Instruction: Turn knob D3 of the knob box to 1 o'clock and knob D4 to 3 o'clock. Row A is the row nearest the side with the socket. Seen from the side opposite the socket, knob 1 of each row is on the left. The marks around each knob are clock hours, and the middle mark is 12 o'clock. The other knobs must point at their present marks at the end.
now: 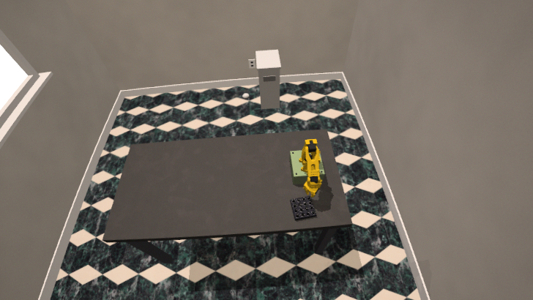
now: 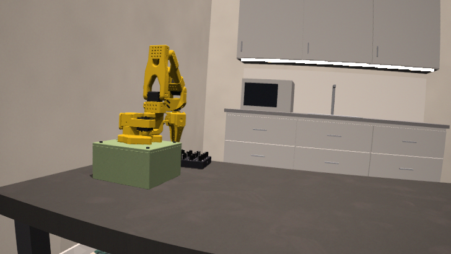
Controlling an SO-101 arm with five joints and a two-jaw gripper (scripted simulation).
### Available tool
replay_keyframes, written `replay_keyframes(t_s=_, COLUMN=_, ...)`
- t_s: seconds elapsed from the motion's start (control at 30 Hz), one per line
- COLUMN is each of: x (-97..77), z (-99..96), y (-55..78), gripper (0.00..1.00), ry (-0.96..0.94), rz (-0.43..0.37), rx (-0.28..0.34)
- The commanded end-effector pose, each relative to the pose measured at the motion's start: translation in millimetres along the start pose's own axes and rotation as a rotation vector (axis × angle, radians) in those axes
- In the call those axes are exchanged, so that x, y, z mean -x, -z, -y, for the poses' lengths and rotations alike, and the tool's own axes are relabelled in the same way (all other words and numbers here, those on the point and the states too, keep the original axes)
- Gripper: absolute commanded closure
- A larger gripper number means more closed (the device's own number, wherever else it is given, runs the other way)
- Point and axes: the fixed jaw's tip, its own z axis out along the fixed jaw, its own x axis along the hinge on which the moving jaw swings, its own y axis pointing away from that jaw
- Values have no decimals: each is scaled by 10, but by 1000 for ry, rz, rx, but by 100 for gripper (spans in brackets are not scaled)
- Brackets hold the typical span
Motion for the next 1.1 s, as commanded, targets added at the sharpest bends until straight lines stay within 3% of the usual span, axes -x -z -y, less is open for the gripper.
replay_keyframes(t_s=0.0, x=19, z=-26, y=-49, gripper=90, ry=-17, rz=10, rx=7)
replay_keyframes(t_s=0.43, x=21, z=-28, y=-121, gripper=90, ry=-17, rz=10, rx=7)
replay_keyframes(t_s=1.07, x=22, z=-28, y=-124, gripper=90, ry=-17, rz=10, rx=7)
